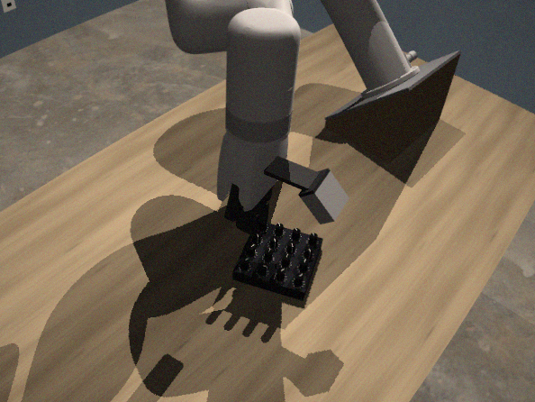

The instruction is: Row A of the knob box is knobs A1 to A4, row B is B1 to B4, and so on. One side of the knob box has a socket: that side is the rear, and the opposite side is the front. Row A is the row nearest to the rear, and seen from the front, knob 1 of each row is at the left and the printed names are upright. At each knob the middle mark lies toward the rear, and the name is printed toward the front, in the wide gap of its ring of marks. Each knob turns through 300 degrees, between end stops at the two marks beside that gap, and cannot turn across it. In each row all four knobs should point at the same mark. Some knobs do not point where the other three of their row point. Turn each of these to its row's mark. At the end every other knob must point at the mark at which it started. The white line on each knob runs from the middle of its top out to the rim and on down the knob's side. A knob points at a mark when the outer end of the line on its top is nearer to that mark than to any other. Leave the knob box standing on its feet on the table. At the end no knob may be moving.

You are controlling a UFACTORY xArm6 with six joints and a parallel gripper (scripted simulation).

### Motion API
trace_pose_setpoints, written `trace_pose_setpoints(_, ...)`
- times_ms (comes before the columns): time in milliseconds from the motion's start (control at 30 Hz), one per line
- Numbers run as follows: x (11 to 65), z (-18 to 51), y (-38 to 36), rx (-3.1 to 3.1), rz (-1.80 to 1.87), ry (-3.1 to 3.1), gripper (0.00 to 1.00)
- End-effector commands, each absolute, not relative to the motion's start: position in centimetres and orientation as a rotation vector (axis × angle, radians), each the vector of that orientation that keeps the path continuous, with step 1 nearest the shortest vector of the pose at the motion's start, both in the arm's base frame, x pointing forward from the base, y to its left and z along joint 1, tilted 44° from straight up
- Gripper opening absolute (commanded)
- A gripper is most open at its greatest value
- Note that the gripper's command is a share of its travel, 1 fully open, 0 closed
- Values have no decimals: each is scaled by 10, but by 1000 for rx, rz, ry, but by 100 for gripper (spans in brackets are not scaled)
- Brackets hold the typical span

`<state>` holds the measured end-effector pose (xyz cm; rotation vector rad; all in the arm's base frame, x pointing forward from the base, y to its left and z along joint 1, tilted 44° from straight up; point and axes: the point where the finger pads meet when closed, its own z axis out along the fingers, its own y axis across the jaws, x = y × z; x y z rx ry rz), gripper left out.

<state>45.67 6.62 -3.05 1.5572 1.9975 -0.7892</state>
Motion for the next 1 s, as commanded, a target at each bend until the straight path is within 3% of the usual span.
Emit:
trace_pose_setpoints(0,458,-30,67,1559,-783,1995,19)
trace_pose_setpoints(967,458,-52,46,1564,-781,1989,19)
